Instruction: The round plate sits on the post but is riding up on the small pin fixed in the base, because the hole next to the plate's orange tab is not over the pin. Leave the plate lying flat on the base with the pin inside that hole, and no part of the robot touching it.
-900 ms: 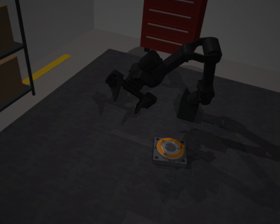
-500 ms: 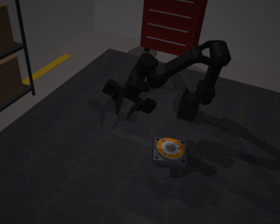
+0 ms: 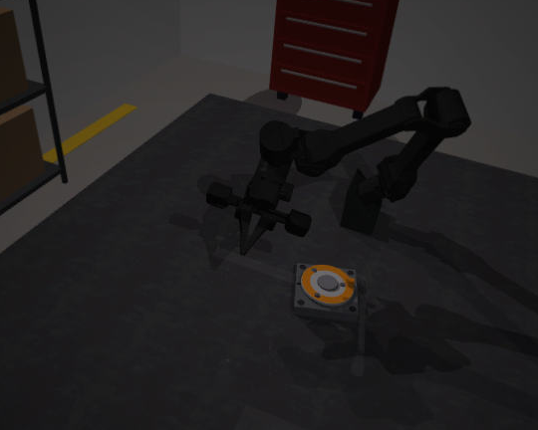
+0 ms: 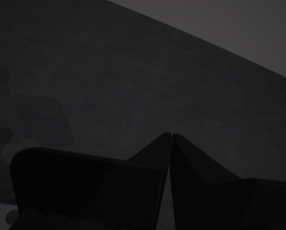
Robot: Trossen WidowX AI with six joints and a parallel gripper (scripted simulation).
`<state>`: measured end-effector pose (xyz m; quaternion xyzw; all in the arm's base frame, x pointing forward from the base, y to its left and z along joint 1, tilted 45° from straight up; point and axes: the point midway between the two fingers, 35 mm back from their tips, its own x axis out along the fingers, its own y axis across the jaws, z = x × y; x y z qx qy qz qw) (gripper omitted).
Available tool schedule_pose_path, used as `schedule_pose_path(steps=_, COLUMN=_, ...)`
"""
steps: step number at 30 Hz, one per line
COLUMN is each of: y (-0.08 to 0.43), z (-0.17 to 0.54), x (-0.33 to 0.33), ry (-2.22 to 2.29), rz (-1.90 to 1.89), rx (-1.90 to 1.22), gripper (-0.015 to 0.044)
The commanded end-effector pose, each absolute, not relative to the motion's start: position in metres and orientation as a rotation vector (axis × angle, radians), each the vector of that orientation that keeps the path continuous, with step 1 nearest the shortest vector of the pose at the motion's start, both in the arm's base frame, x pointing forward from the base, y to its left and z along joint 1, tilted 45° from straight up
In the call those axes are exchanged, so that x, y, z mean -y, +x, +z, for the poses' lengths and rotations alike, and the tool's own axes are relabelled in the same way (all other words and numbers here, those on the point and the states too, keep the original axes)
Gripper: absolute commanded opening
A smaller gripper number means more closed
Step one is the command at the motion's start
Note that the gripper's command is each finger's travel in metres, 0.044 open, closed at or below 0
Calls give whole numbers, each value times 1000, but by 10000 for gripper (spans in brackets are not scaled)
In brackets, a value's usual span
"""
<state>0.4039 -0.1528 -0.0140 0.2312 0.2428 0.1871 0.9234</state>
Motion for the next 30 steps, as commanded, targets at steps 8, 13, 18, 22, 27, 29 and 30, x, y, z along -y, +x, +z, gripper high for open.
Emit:
schedule_pose_path(steps=8, y=375, z=10, x=59, ry=548, rz=495, rx=-992, gripper=0)
schedule_pose_path(steps=13, y=360, z=18, x=43, ry=559, rz=520, rx=-1091, gripper=0)
schedule_pose_path(steps=18, y=344, z=29, x=26, ry=567, rz=549, rx=-1194, gripper=0)
schedule_pose_path(steps=22, y=331, z=37, x=14, ry=571, rz=571, rx=-1268, gripper=0)
schedule_pose_path(steps=27, y=309, z=55, x=-4, ry=572, rz=611, rx=-1397, gripper=0)
schedule_pose_path(steps=29, y=301, z=63, x=-11, ry=571, rz=625, rx=-1444, gripper=0)
schedule_pose_path(steps=30, y=299, z=64, x=-12, ry=571, rz=628, rx=-1451, gripper=0)
